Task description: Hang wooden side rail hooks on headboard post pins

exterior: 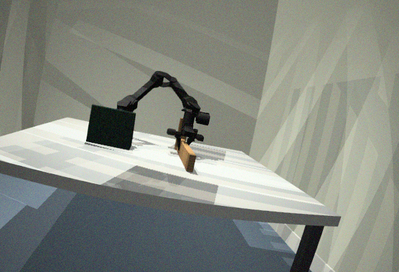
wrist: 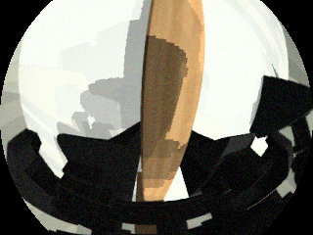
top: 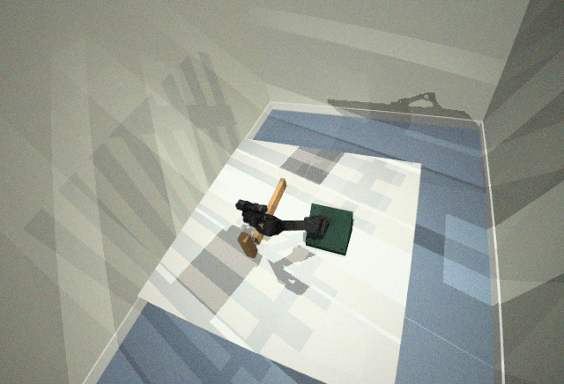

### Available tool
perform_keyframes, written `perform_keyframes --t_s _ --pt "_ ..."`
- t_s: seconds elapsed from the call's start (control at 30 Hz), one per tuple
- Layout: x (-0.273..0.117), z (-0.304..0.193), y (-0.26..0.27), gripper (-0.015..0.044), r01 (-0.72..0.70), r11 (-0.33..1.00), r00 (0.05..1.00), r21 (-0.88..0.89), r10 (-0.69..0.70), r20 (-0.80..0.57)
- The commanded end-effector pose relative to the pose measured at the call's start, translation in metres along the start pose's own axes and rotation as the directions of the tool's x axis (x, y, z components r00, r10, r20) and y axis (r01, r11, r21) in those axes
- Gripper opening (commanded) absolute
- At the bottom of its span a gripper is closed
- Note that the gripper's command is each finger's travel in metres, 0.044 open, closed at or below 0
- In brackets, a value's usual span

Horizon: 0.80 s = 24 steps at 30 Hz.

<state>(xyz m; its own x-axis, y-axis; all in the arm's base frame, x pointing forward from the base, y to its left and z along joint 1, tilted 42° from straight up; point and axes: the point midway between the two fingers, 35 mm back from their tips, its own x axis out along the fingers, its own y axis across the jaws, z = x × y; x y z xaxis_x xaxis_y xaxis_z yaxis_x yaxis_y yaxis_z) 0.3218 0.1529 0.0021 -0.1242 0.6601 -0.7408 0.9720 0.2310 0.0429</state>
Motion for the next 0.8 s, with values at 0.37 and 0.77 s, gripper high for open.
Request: perform_keyframes --t_s 0.37,0.77 --pt "-0.0076 0.0004 0.0023 0.0 -0.014 1.0 1.0 -0.005 0.014 0.004" --pt "-0.0096 0.0004 0.0023 0.0 -0.014 1.0 1.0 -0.005 0.014 0.004"
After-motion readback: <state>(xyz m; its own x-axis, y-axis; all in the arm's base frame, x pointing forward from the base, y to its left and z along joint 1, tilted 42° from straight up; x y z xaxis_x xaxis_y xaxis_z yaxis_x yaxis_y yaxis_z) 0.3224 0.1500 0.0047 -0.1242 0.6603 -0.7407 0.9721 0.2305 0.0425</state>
